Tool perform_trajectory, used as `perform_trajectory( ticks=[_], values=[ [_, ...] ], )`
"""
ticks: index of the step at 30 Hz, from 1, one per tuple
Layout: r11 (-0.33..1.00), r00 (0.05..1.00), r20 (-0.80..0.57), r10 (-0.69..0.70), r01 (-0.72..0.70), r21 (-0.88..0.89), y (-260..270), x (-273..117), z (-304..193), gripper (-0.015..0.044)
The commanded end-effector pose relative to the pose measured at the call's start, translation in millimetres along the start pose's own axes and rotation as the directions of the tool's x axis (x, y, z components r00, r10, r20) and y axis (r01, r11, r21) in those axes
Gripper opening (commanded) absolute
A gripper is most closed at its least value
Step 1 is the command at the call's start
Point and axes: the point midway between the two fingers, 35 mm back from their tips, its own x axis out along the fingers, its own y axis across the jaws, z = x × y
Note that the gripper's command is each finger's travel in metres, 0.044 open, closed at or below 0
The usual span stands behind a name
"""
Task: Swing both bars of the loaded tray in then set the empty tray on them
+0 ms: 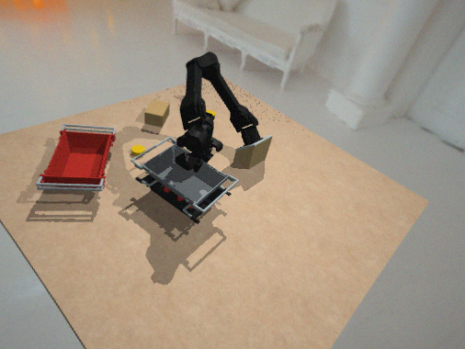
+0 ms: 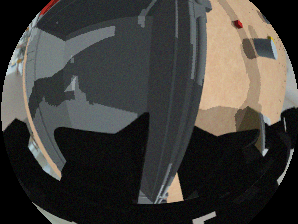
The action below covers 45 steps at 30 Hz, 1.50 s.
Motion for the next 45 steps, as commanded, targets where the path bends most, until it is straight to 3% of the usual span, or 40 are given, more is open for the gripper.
perform_trajectory(
  ticks=[1,26,35,45],
  values=[
    [1.0,1.0,0.001,-0.028,0.028,-0.006,-5.5,6.3,2.1,0.0073],
    [1.0,1.0,0.001,-0.028,0.028,-0.006,-5.5,6.3,2.1,0.044],
    [1.0,1.0,0.001,-0.025,0.025,-0.002,-3.4,0.7,1.9,0.044],
    [1.0,1.0,-0.006,-0.026,0.026,-0.005,2.7,-50.7,0.1,0.044]
  ],
)
